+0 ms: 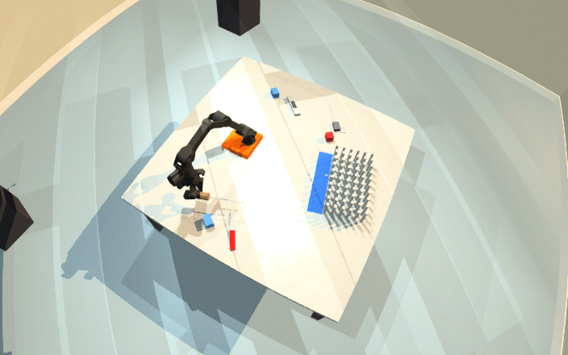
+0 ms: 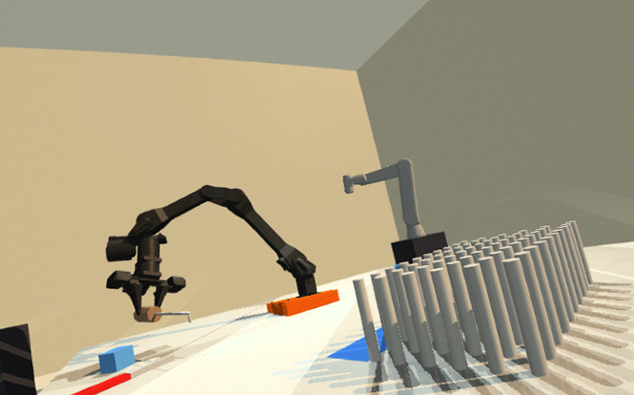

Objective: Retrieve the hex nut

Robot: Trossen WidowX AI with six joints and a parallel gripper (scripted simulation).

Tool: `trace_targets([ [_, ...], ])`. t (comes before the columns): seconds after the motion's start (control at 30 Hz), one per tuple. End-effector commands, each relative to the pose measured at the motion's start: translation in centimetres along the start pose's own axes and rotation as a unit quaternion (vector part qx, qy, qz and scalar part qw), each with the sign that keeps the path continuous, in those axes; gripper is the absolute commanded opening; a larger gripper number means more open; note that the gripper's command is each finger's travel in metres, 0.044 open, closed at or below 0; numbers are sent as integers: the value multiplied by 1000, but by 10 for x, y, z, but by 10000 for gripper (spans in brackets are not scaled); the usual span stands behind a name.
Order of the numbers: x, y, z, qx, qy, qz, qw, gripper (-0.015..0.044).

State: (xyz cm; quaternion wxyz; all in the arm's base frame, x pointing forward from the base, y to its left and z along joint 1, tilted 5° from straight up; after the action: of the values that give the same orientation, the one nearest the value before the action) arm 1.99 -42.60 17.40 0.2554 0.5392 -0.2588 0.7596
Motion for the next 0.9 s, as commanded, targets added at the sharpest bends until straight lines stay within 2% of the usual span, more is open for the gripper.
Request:
trace_targets([
  [0.0,-5,0,-2,1,0,4,1000,0],
  [0.87,-22,2,-10,1,0,4,1000,0],
])
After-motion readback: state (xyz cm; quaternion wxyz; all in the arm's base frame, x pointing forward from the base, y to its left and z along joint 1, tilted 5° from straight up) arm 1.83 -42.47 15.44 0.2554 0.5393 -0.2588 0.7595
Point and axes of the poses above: the point midway between the two fingers, 35 mm back from their tips, its own x axis back along the fingers, its own z axis across the jaws, y = z × x, the point moved 9 cm from there along x, back along the fingers, and after that the axes turned 14 degrees about x, right-handed, at the moved point
